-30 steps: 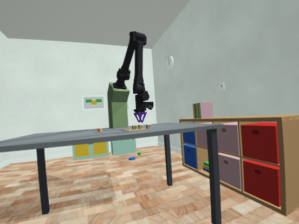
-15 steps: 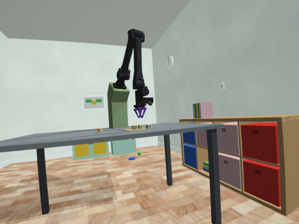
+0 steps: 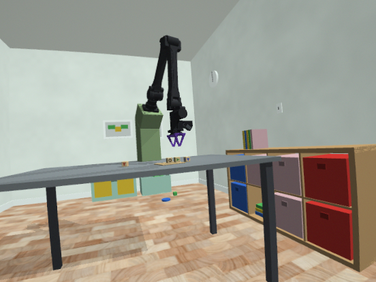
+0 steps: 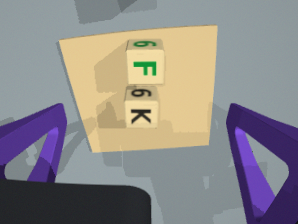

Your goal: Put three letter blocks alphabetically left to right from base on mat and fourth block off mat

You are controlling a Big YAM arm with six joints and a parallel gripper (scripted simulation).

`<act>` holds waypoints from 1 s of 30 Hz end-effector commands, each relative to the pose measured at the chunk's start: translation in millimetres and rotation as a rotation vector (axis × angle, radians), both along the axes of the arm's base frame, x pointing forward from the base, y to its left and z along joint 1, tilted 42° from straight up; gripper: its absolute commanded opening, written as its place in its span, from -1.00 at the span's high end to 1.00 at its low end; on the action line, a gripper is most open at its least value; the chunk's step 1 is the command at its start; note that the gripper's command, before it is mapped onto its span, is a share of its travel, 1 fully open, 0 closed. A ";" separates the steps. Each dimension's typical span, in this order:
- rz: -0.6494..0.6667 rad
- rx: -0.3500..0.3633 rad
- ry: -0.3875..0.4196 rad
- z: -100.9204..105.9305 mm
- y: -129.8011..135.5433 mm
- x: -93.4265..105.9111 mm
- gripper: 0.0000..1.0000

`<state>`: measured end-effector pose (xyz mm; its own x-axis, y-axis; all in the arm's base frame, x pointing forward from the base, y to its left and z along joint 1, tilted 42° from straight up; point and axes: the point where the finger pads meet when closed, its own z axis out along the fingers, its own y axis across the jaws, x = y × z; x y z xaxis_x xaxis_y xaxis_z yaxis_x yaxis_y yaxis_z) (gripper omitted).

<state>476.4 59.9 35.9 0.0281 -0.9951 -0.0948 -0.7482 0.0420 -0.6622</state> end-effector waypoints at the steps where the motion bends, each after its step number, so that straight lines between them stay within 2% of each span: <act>1: 0.012 -0.002 -0.025 12.9 1.8 -0.8 -1.00; 7: 0.010 0.000 -0.025 12.8 1.3 -0.7 -1.00; 11: -0.067 0.064 -0.030 10.7 -14.1 -1.0 -1.00; 13: -0.146 0.134 -0.016 3.3 -28.8 -5.5 -1.00; 14: -0.203 0.180 0.017 -12.5 -39.1 -11.0 -1.00; 15: -0.268 0.237 0.031 -19.6 -51.1 -14.9 -1.00; 17: -0.268 0.237 0.031 -19.6 -51.1 -14.9 -1.00; 19: -0.412 0.365 0.049 -30.5 -79.7 -23.0 -1.00; 21: -0.483 0.442 0.056 -43.1 -113.3 -32.1 -1.00; 22: -0.523 0.478 0.061 -43.1 -113.3 -32.1 -1.00; 25: -0.650 0.612 0.064 -56.9 -171.1 -36.9 -1.00; 26: -0.694 0.654 0.070 -56.9 -171.1 -36.9 -1.00; 30: -0.890 0.834 0.096 -81.4 -237.8 -54.1 -1.00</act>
<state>425.9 -138.4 -29.8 -0.5924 -0.4890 -0.6403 -0.4359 0.8629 -0.2557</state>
